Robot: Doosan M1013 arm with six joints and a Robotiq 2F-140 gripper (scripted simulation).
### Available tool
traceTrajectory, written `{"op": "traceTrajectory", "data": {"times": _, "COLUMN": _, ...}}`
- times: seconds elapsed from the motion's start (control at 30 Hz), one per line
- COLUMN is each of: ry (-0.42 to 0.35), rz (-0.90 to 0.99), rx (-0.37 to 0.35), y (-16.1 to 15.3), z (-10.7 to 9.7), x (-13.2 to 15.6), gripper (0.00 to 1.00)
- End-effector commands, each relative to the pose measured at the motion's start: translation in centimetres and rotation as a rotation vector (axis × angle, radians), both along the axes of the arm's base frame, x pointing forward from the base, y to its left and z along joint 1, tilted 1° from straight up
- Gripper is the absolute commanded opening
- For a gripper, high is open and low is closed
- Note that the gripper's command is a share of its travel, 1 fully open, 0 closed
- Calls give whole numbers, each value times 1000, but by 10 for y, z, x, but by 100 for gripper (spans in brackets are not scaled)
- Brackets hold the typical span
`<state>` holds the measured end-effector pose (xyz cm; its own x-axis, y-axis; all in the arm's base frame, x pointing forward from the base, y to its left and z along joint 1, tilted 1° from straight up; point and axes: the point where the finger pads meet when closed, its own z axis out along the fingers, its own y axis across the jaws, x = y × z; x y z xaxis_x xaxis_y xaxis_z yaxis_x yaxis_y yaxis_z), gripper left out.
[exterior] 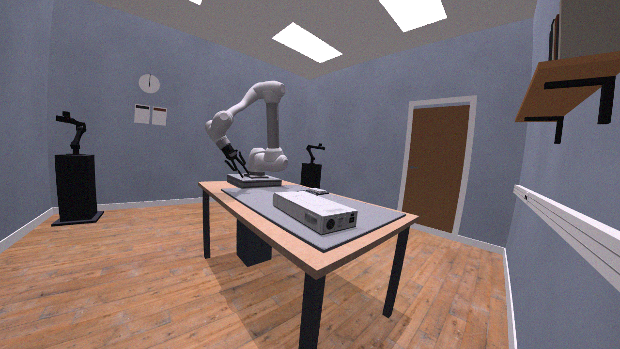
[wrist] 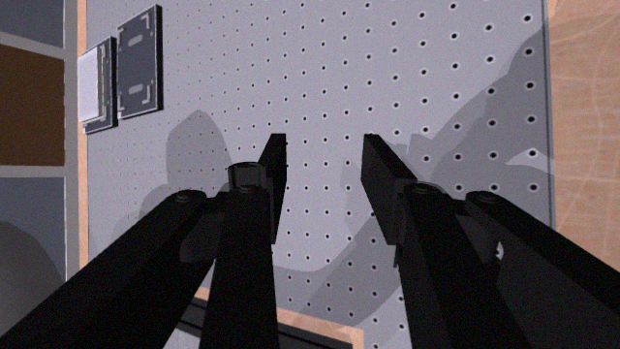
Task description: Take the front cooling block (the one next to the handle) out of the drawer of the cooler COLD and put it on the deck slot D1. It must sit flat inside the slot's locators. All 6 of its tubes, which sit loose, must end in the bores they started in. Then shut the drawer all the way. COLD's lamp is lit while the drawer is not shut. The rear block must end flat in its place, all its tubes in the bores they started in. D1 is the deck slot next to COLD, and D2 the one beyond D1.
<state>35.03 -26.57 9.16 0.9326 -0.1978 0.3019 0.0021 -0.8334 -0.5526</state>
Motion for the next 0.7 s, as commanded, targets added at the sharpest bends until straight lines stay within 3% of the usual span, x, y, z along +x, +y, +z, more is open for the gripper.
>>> {"op": "traceTrajectory", "data": {"times": 0.0, "ry": 17, "rz": 9, "rx": -1, "y": 12, "z": 2, "x": 8, "gripper": 35}}
{"op": "traceTrajectory", "data": {"times": 0.67, "ry": 224, "rz": 111, "rx": -92, "y": 74, "z": 17, "x": 42, "gripper": 35}}
